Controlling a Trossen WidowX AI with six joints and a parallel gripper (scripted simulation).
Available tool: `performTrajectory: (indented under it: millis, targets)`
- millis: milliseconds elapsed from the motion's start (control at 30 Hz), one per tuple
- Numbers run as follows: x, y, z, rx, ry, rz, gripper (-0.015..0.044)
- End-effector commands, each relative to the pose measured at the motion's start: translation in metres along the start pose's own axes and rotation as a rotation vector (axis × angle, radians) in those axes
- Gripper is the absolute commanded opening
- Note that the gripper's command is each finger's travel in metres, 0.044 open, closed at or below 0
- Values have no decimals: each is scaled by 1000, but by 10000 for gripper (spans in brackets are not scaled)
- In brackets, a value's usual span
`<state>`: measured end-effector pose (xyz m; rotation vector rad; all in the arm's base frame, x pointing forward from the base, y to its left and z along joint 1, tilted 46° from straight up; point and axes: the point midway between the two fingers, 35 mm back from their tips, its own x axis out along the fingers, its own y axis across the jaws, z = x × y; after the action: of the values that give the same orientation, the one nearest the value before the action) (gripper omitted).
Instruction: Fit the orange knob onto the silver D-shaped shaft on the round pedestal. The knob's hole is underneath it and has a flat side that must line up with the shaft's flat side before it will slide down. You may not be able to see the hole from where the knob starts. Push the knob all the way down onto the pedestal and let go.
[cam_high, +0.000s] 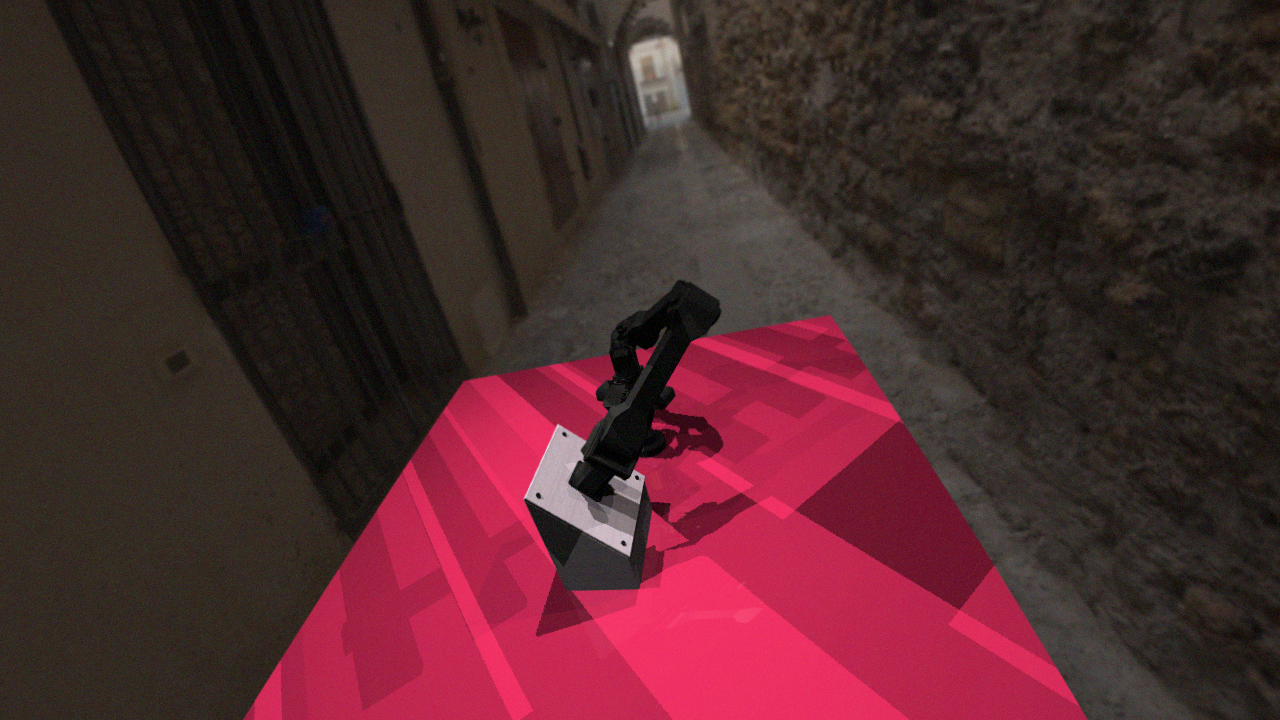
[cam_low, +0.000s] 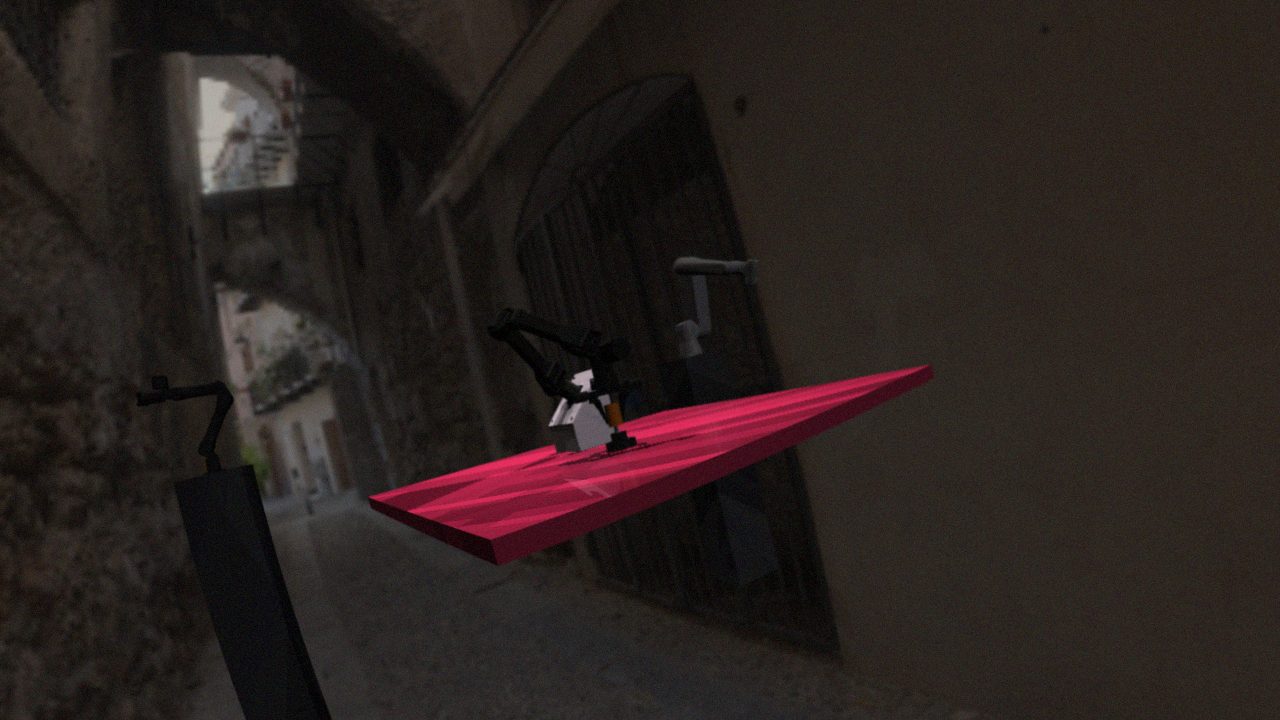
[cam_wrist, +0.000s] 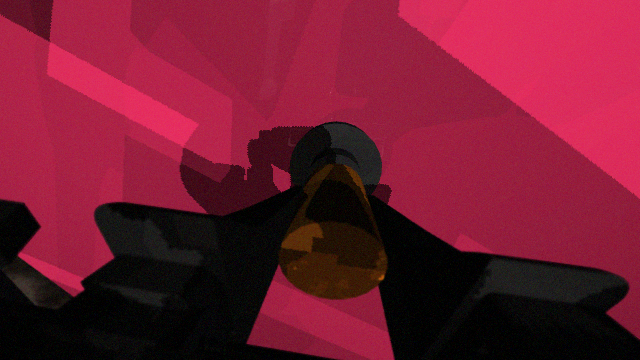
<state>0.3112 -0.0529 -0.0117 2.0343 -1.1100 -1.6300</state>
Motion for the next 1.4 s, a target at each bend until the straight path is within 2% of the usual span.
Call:
performTrajectory:
  millis: [0,933,1167,1367]
  targets:
    - [0,-1,-2,3,-1,-4,0]
    - [-2,1,3,3,-1,-4,0]
    - [-1,0,1,202,-1,-4,0]
    - [0,-2,-3,212,-1,-4,0]
